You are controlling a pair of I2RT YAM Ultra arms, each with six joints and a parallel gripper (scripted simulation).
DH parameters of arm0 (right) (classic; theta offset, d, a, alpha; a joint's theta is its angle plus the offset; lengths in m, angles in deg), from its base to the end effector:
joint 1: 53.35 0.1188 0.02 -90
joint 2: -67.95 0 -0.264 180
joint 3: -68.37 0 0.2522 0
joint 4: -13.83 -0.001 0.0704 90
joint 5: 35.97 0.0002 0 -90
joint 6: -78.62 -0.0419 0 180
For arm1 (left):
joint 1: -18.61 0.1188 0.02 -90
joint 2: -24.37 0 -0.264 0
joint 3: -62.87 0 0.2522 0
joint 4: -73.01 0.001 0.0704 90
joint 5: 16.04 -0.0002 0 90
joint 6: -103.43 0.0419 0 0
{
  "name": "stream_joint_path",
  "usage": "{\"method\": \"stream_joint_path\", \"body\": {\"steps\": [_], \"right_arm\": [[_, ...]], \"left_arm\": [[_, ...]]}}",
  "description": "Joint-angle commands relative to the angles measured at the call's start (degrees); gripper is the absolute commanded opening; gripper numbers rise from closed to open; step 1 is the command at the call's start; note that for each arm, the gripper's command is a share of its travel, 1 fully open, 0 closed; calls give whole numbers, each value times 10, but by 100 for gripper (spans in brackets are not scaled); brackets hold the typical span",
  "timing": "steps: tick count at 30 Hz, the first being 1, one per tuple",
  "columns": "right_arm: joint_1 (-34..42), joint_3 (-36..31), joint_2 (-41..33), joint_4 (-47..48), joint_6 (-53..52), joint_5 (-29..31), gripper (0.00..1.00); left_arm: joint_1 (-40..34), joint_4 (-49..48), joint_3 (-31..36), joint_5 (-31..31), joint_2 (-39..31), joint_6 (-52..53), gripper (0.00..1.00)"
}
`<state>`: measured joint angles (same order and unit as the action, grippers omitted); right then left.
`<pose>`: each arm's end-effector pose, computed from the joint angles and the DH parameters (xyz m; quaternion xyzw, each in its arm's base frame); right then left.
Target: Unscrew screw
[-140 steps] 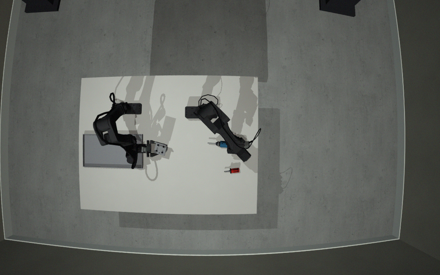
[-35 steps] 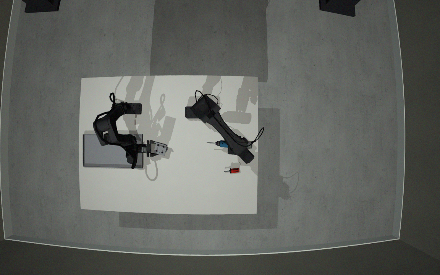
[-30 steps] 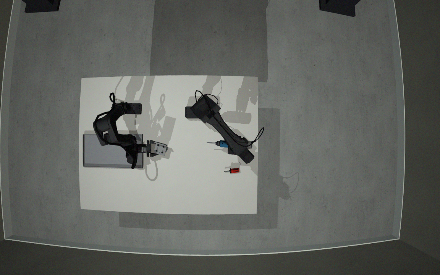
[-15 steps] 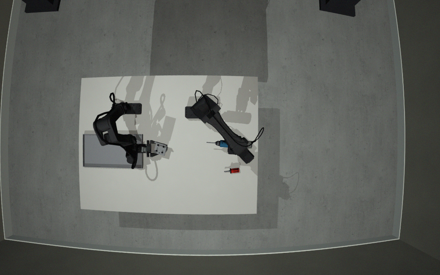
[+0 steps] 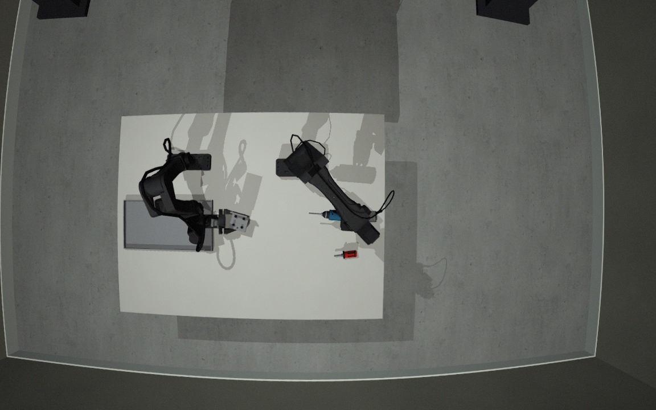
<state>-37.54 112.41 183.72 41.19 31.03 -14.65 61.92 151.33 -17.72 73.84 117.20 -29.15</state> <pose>0.2536 0.1134 0.0570 -0.5614 0.5586 0.4324 0.4312 0.2018 0.1915 0.2167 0.6813 -0.7320 0.0011 0.0049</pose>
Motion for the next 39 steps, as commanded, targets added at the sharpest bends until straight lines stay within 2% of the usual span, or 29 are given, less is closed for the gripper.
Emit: {"method": "stream_joint_path", "body": {"steps": [1, 17, 26, 29, 30, 34, 36, 39], "right_arm": [[2, 1, -3, 1, 1, -4, 59], [2, 1, -3, 1, 1, -4, 59], [2, 1, -3, 1, 1, -4, 59], [2, 1, -3, 1, 1, -4, 59], [2, 1, -3, 1, 1, -4, 59], [2, 1, -3, 1, 1, -4, 59], [2, 1, -3, 1, 1, -4, 59], [2, 1, -3, 1, 1, -4, 59]], "left_arm": [[-10, 8, -27, 7, -25, 5, 42], [-10, 9, -28, 7, -28, 5, 42], [-66, -46, 36, 0, -70, 35, 42], [-85, -60, 49, 1, -84, 43, 42], [-86, -60, 29, 1, -87, 43, 42], [-86, -61, 27, 3, -88, 43, 42], [-98, -71, 57, 2, -96, 50, 42], [-118, -84, 68, -1, -114, 60, 42]]}}
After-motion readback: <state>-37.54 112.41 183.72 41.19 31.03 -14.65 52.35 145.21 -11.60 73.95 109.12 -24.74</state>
